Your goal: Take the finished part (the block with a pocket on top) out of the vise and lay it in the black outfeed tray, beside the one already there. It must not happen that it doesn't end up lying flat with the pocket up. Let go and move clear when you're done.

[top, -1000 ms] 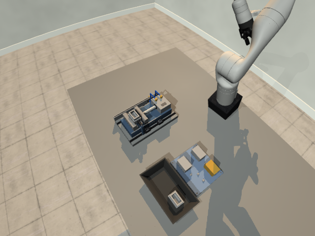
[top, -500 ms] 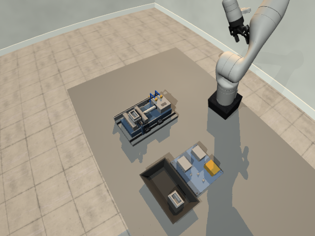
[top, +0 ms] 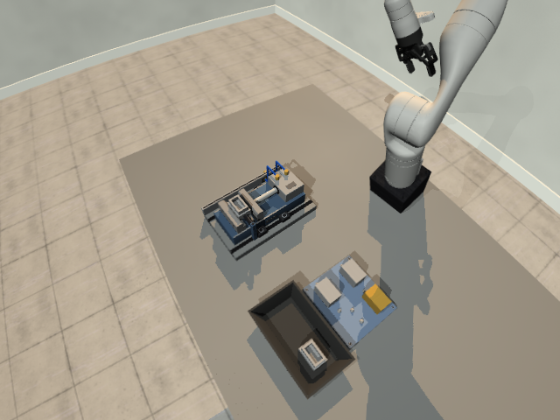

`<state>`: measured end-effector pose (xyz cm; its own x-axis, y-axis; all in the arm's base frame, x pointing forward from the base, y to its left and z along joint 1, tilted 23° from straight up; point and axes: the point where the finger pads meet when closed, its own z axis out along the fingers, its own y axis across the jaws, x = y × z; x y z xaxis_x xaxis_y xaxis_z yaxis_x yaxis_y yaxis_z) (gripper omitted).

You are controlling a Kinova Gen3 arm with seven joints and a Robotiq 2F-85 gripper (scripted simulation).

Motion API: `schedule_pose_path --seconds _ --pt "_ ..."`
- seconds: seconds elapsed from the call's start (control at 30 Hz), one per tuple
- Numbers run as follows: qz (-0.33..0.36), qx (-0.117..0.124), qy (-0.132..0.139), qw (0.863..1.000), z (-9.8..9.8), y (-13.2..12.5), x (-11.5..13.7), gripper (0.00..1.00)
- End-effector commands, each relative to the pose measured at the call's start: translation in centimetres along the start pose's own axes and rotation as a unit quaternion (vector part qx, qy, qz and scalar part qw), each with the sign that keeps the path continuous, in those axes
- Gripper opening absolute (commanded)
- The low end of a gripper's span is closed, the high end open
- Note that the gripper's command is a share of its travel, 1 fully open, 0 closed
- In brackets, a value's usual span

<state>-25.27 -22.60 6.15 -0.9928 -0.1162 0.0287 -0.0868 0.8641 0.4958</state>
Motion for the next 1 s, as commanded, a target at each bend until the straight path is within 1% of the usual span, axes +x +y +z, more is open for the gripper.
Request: schedule_pose_path --seconds 0.0,0.03,0.33,0.37,0.67,0.7,0.97 --pt "-0.001 0.000 0.001 1.000 -0.1 -0.1 0.0 1.00" --pt "-0.028 0.021 0.009 0.999 -1.6 -2.0 -1.7 1.00" --pt "-0.028 0.021 0.009 0.999 -1.6 -2.0 -1.7 1.00" --pt "-0.055 0.040 0.016 0.998 -3.0 -3.7 -3.6 1.00" --pt "-0.055 0.040 0.016 0.998 -3.0 -3.7 -3.6 1.00" --pt "-0.083 0.060 0.022 0.995 -4.5 -5.4 -5.6 1.00" --pt "-0.083 0.060 0.022 0.995 -4.5 -5.4 -5.6 1.00"
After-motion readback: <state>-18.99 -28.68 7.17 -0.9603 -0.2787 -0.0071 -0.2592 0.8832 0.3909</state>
